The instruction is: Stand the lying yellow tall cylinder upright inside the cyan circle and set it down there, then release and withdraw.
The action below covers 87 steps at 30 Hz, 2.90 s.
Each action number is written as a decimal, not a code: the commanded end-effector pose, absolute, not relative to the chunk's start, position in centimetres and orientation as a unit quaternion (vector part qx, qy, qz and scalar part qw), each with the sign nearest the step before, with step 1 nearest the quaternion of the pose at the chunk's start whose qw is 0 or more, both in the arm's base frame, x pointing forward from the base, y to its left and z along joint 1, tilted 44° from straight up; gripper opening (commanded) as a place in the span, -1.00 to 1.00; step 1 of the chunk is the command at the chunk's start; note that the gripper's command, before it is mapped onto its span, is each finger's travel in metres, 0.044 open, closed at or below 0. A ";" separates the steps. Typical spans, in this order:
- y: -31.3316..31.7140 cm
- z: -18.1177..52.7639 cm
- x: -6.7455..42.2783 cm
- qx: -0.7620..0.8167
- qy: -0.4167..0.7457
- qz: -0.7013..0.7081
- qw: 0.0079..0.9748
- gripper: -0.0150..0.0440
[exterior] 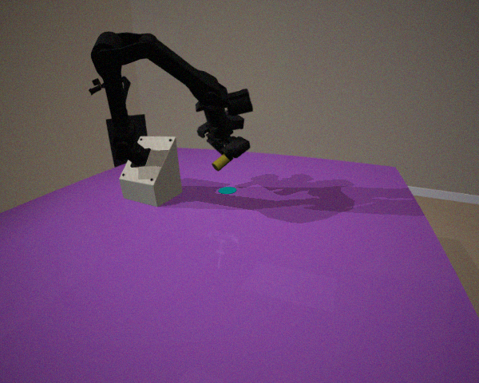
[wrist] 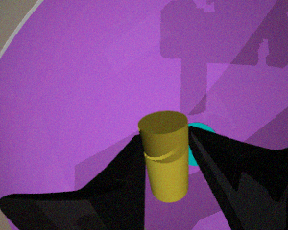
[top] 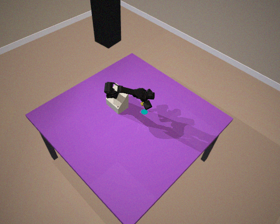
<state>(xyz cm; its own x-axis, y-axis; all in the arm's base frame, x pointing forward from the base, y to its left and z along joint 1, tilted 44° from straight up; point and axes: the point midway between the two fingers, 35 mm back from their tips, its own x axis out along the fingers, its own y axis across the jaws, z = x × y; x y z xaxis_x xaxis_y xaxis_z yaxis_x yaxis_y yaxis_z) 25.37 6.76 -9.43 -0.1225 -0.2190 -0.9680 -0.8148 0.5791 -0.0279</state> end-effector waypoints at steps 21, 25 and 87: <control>6.7 -9.9 25.5 -0.339 0.653 0.317 0.598 -0.14; 6.6 -9.9 25.5 -0.335 0.645 0.324 0.606 -0.14; 6.1 -8.7 25.6 -0.307 0.475 0.400 0.721 -0.14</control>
